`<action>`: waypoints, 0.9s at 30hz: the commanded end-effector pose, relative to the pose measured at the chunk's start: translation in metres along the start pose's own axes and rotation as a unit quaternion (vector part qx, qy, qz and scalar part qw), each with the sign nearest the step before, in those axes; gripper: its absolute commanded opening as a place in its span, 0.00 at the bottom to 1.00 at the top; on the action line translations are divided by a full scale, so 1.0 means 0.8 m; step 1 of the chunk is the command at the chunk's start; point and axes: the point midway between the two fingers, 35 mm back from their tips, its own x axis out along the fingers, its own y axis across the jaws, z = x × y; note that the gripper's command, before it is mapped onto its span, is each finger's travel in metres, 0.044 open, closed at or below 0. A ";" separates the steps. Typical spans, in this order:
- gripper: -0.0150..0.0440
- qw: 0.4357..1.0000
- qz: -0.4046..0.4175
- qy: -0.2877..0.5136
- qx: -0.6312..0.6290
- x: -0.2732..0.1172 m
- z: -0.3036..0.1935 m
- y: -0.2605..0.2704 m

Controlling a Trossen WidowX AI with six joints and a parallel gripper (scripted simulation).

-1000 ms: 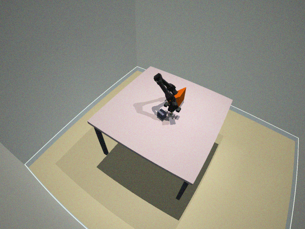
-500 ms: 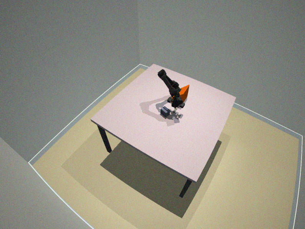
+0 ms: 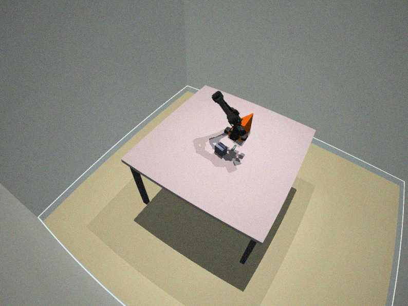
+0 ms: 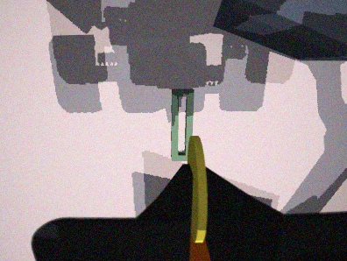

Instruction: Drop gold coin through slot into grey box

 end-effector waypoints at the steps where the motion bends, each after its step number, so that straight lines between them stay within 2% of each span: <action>1: 0.25 1.000 0.003 -0.001 0.003 -0.017 0.000 0.000; 8: 0.25 1.000 0.003 -0.001 -0.012 -0.022 -0.001 0.000; 27: 0.25 0.975 0.008 -0.005 -0.223 -0.022 0.004 0.004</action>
